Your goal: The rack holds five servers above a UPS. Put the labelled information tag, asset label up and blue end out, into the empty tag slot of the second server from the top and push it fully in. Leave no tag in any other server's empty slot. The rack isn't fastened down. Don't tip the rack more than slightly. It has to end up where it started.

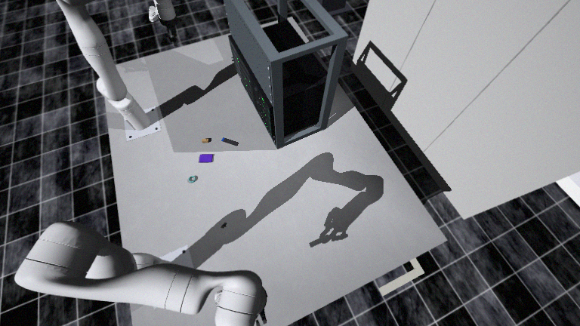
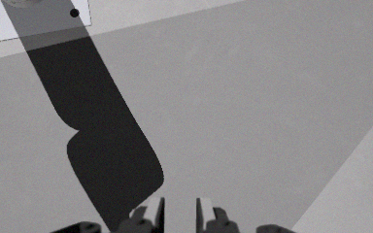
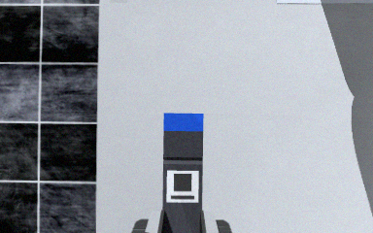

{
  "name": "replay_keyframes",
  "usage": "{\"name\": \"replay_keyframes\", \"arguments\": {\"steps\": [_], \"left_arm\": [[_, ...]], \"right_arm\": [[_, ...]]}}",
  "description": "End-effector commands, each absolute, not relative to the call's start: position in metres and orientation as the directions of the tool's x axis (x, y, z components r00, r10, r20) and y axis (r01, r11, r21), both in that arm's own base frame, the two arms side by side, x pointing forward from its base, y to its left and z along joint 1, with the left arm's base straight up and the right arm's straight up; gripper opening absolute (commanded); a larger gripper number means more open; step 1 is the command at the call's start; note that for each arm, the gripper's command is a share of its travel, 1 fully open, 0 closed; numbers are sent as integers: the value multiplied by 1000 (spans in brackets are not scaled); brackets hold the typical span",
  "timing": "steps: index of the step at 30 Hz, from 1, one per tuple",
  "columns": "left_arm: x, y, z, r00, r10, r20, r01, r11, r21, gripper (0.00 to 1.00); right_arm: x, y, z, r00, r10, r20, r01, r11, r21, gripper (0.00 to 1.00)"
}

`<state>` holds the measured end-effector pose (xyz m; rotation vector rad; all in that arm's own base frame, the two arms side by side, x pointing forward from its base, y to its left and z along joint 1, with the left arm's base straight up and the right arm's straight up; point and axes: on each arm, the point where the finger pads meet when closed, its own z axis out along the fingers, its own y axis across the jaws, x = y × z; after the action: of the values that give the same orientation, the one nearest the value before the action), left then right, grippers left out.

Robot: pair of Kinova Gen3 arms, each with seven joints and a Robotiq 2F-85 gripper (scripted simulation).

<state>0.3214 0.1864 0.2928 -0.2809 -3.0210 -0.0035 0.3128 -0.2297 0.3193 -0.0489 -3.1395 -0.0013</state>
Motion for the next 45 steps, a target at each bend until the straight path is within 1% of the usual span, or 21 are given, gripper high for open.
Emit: {"name": "replay_keyframes", "arguments": {"steps": [1, 4, 10, 19, 21, 34, 36, 38, 45], "left_arm": [[322, 174, 285, -959, 246, 139, 247, 969, -11, 263], [322, 171, 283, -953, 263, 148, 264, 964, -12, 263], [322, 150, 270, -903, 375, 208, 379, 925, -25, 263], [318, 115, 250, -774, 552, 309, 565, 823, -57, 263], [318, 115, 250, -774, 552, 309, 565, 823, -57, 263], [304, 66, 223, -458, 762, 458, 810, 570, -139, 263], [301, 58, 219, -396, 783, 479, 840, 520, -156, 263], [301, 58, 219, -396, 783, 479, 840, 520, -156, 263], [291, 35, 209, -162, 821, 548, 917, 330, -224, 263]], "right_arm": [[313, -230, 320, -1000, 31, 0, 31, 1000, 0, 192], [313, -230, 320, -1000, 31, 0, 31, 1000, 0, 192], [313, -230, 320, -1000, 31, 0, 31, 1000, 0, 192], [313, -230, 320, -1000, 31, 0, 31, 1000, 0, 192], [313, -230, 320, -1000, 31, 0, 31, 1000, 0, 192], [313, -230, 320, -1000, 31, 0, 31, 1000, 0, 192], [313, -230, 320, -1000, 31, 0, 31, 1000, 0, 192], [313, -230, 320, -1000, 31, 0, 31, 1000, 0, 192], [313, -230, 320, -1000, 31, 0, 31, 1000, 0, 192]]}}
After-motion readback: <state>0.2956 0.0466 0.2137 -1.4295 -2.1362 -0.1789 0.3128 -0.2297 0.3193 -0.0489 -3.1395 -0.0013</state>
